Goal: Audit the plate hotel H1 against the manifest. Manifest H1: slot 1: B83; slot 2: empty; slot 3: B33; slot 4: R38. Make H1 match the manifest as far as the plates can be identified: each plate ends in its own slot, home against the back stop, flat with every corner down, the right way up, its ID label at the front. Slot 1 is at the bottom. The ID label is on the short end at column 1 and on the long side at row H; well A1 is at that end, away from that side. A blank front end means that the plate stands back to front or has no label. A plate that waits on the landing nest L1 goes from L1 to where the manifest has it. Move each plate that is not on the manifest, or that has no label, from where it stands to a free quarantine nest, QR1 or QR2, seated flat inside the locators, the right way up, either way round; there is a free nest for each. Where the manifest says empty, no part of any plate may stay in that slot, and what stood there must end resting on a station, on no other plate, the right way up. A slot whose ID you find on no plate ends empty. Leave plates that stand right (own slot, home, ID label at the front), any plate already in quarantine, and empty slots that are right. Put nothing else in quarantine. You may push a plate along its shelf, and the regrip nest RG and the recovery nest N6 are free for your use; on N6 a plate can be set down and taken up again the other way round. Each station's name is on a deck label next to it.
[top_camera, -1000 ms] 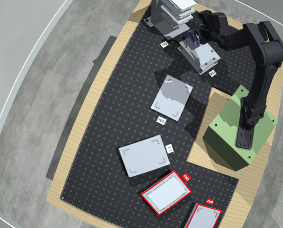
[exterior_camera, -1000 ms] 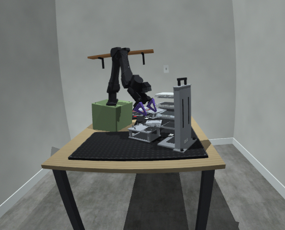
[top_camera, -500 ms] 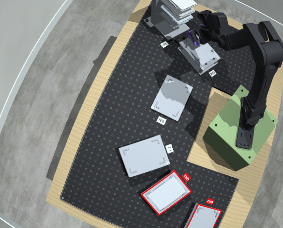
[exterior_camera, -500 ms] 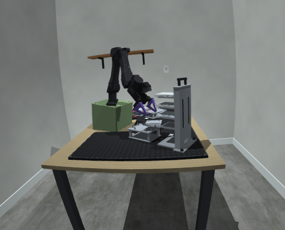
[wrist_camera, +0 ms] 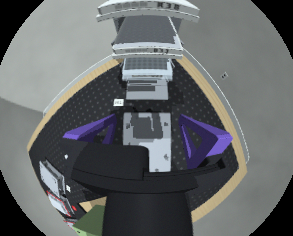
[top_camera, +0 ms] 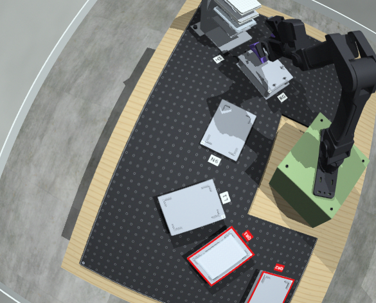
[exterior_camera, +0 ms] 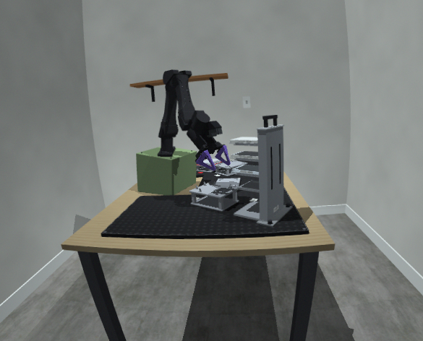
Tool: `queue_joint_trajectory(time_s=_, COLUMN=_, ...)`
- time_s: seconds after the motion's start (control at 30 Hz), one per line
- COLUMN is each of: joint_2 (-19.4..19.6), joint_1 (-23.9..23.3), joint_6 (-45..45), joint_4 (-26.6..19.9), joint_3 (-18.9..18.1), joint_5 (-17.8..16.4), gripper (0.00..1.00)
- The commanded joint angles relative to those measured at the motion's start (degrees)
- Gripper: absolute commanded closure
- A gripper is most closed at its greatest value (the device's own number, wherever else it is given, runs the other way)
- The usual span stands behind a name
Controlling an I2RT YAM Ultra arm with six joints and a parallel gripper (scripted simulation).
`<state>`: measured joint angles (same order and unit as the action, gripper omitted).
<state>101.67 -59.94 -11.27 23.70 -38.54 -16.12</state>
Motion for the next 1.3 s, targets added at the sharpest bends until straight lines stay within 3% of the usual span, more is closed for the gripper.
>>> queue_joint_trajectory(time_s=0.0, joint_2=-2.0, joint_1=-1.0, joint_6=-0.6, joint_4=1.1, joint_3=2.0, joint_5=-0.9, gripper=0.00)
queue_joint_trajectory(time_s=0.2, joint_2=-3.0, joint_1=-1.4, joint_6=-0.9, joint_4=1.6, joint_3=3.5, joint_5=-1.2, gripper=0.00)
queue_joint_trajectory(time_s=0.27, joint_2=-0.2, joint_1=-1.1, joint_6=-0.7, joint_4=2.5, joint_3=3.7, joint_5=-1.2, gripper=0.00)
queue_joint_trajectory(time_s=0.7, joint_2=5.0, joint_1=-0.4, joint_6=-0.4, joint_4=8.9, joint_3=4.8, joint_5=-0.9, gripper=0.00)
queue_joint_trajectory(time_s=0.8, joint_2=4.3, joint_1=-0.4, joint_6=-0.4, joint_4=9.4, joint_3=4.8, joint_5=-0.8, gripper=0.00)
queue_joint_trajectory(time_s=1.27, joint_2=11.2, joint_1=0.2, joint_6=0.1, joint_4=15.5, joint_3=5.3, joint_5=-0.3, gripper=0.00)
